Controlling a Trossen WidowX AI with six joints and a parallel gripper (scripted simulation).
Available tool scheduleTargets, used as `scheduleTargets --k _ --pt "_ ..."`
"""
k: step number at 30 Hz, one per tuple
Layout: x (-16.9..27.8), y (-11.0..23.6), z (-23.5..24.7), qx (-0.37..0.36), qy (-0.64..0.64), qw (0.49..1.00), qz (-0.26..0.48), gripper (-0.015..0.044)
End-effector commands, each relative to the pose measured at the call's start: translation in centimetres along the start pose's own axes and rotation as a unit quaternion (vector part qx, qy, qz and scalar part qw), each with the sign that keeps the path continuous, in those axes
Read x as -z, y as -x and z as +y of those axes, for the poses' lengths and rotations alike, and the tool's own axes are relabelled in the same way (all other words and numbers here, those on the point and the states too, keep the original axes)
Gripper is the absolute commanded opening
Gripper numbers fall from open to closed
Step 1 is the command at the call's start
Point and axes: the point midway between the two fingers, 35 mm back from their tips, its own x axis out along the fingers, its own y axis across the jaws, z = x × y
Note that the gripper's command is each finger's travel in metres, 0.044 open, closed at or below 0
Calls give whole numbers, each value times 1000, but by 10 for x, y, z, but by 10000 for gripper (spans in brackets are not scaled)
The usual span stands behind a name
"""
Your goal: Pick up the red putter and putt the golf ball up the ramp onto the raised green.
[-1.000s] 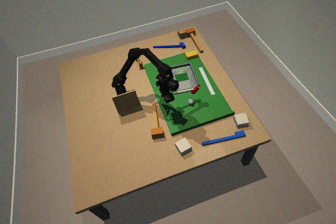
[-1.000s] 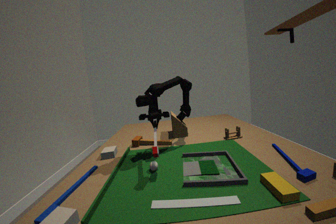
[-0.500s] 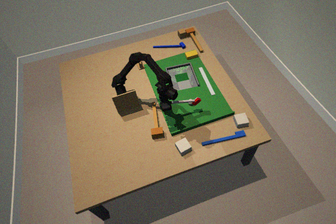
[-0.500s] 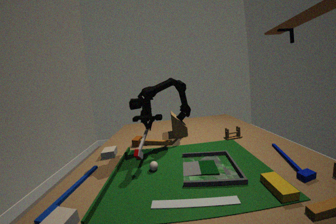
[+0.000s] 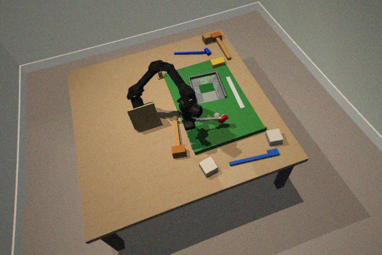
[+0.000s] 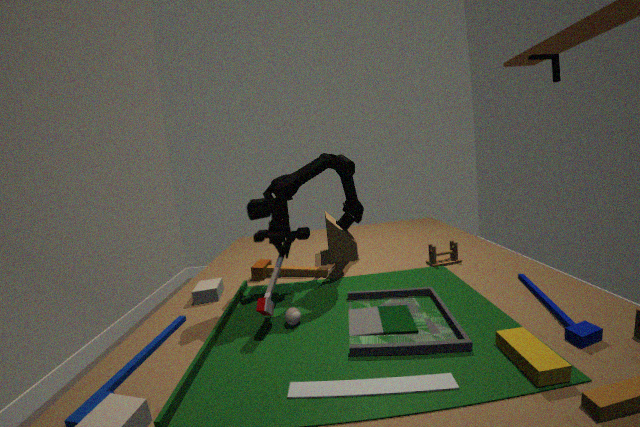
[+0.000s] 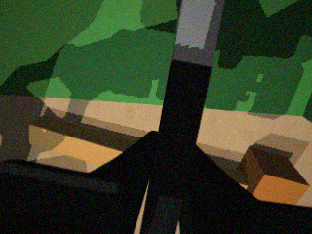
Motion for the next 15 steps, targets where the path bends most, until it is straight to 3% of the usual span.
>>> scheduleTargets --k 1,15 --pt "1 -9 1 -5 -4 1000 0 0" --pt "2 -30 2 -6 -4 1000 0 0"
